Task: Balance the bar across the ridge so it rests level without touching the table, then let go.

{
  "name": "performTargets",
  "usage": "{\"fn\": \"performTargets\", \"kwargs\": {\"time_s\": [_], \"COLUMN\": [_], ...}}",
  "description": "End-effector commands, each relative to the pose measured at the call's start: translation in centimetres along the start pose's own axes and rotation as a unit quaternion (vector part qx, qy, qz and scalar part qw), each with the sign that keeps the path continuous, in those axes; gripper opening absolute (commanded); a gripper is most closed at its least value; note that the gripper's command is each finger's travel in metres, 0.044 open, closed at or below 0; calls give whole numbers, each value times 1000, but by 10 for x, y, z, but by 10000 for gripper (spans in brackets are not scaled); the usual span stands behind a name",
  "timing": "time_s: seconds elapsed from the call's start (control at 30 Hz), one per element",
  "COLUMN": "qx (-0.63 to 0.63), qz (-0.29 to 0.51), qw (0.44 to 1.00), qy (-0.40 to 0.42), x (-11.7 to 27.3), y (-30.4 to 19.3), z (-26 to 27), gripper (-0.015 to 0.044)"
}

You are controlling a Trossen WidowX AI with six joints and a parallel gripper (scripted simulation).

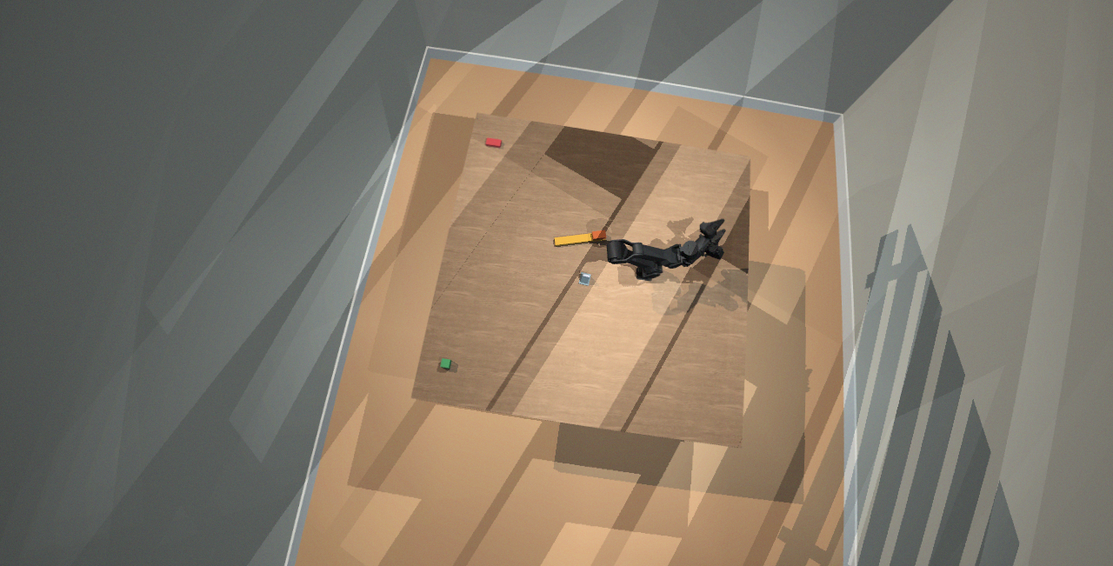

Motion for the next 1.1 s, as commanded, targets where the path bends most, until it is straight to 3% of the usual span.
{"fn": "performTargets", "kwargs": {"time_s": [0.0,0.1,1.07], "qx": [0,2,62], "qz": [1,15,208], "qw": [1000,1000,976], "qy": [0,-3,-18], "x": [0,-6,-61], "y": [0,-4,-75], "z": [0,1,23], "gripper": [374,315,315]}}
Point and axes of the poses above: the point midway between the two fingers, 35 mm back from their tips, its own x axis back along the fingers, its own z axis across the jaws, y = z × x, the point moved 6 cm from there along x, back along the fingers, and after that the axes turned 7 degrees about x, right-handed, at the moved point
